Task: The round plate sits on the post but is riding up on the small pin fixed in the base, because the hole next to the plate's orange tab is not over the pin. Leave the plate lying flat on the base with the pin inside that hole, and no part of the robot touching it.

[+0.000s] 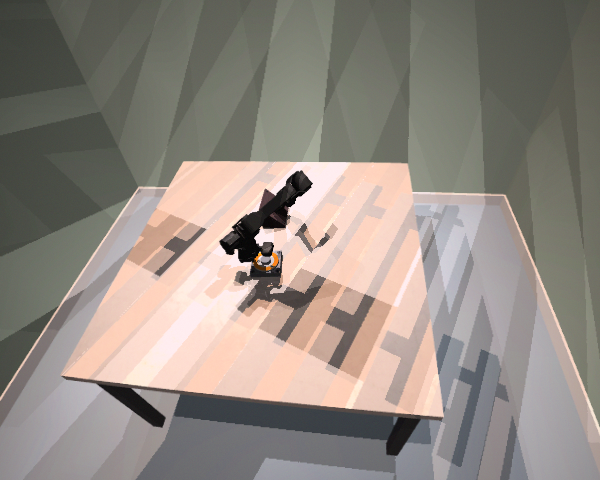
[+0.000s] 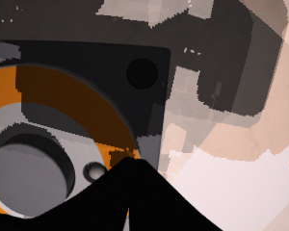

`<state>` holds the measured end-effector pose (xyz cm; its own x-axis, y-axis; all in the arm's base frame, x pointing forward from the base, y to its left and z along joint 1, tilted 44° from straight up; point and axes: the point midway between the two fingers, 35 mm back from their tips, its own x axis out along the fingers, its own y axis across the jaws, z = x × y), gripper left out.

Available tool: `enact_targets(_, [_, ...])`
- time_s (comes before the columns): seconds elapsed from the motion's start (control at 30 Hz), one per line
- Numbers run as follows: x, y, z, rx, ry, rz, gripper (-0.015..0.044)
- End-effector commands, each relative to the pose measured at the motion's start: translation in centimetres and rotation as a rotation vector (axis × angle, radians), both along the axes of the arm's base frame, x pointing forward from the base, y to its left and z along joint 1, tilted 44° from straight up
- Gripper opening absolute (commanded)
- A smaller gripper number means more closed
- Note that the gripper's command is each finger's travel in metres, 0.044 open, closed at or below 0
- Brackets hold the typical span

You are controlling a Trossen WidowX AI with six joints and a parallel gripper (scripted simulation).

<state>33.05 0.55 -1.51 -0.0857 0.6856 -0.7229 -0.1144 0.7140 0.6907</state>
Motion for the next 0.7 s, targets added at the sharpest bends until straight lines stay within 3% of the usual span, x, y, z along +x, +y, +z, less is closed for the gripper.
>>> enact_targets(0.0, [-0.2, -0.1, -0.1, -0.004, -0.003, 0.006, 0.0000])
enact_targets(0.33, [0.1, -2.9, 3.0, -0.006, -0.002, 0.006, 0.0000])
enact_targets(0.67, [0.0, -2.5, 2.4, 0.000, 0.005, -0.001, 0.0000])
